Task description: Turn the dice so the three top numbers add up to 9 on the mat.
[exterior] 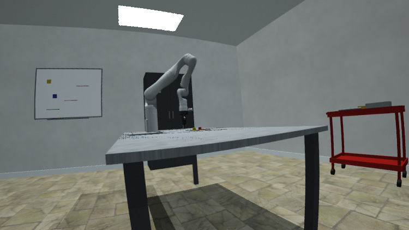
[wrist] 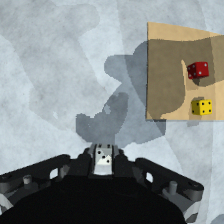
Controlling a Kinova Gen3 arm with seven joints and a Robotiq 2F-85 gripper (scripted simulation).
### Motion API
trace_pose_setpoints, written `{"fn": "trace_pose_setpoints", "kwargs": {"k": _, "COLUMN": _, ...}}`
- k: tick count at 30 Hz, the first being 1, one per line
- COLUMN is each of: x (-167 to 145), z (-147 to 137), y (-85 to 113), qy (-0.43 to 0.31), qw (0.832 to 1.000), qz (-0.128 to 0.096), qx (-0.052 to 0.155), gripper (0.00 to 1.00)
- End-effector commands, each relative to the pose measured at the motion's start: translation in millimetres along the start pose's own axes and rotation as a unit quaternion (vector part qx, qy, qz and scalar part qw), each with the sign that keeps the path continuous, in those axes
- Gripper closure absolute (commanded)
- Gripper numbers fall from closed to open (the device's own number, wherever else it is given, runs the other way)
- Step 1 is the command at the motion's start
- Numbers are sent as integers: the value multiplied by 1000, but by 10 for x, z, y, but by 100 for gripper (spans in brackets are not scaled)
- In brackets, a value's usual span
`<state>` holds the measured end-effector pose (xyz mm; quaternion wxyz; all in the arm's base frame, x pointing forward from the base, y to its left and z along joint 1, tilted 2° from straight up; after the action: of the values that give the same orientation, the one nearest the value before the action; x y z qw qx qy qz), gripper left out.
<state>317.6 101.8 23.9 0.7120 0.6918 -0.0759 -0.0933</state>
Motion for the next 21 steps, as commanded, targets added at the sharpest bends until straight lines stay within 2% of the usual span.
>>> {"fn": "trace_pose_setpoints", "kwargs": {"k": 1, "x": 57, "z": 10, "y": 143, "qy": -4, "qw": 1000, "qz": 8, "qx": 1, "gripper": 85}}
{"fn": "trace_pose_setpoints", "kwargs": {"k": 4, "x": 56, "z": 10, "y": 190, "qy": -4, "qw": 1000, "qz": 8, "qx": 1, "gripper": 85}}
{"fn": "trace_pose_setpoints", "kwargs": {"k": 15, "x": 48, "z": 11, "y": 728, "qy": -4, "qw": 1000, "qz": 8, "qx": 1, "gripper": 85}}
{"fn": "trace_pose_setpoints", "kwargs": {"k": 21, "x": 46, "z": 12, "y": 829, "qy": -4, "qw": 1000, "qz": 8, "qx": 1, "gripper": 85}}
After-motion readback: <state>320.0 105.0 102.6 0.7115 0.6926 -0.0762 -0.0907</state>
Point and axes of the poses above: the point where the finger pads meet when closed, its own y axis back along the fingers, its own z axis across the jaws, x = y × z, the point moved 1 cm from there along y, back along the fingers, and after that the axes turned 3 degrees about y, right-handed, at the moved point
